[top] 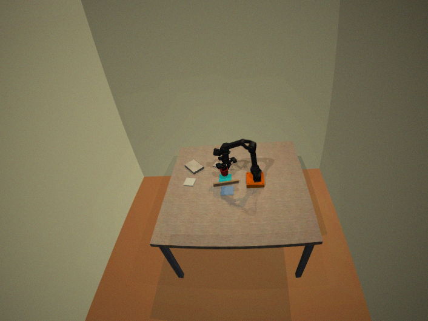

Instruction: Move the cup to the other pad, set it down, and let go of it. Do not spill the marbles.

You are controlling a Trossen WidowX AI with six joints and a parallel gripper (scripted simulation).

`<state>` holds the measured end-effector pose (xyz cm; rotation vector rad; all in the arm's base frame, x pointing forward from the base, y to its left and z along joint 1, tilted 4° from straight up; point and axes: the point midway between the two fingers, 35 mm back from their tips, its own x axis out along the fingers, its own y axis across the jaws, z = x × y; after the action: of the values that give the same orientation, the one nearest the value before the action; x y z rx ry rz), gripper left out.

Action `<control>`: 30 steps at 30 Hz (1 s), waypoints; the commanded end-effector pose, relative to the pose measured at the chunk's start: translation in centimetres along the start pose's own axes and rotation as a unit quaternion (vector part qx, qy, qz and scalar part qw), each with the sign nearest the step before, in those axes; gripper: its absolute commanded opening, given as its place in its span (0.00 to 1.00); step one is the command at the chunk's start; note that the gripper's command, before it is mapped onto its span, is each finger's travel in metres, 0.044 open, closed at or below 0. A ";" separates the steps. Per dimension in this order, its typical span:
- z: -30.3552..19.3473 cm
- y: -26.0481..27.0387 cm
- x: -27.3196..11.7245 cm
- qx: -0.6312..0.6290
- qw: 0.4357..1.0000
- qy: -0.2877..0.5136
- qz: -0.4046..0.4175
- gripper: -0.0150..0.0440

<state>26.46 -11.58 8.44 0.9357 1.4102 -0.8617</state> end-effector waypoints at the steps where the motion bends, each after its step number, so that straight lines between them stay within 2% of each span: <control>1: 0.8 -0.4 0.1 -0.001 1.000 0.000 -0.003 0.25; 30: 1.4 -0.7 3.6 -0.001 1.000 0.000 -0.003 0.25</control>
<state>26.48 -12.91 5.31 0.9355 1.4080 -0.8641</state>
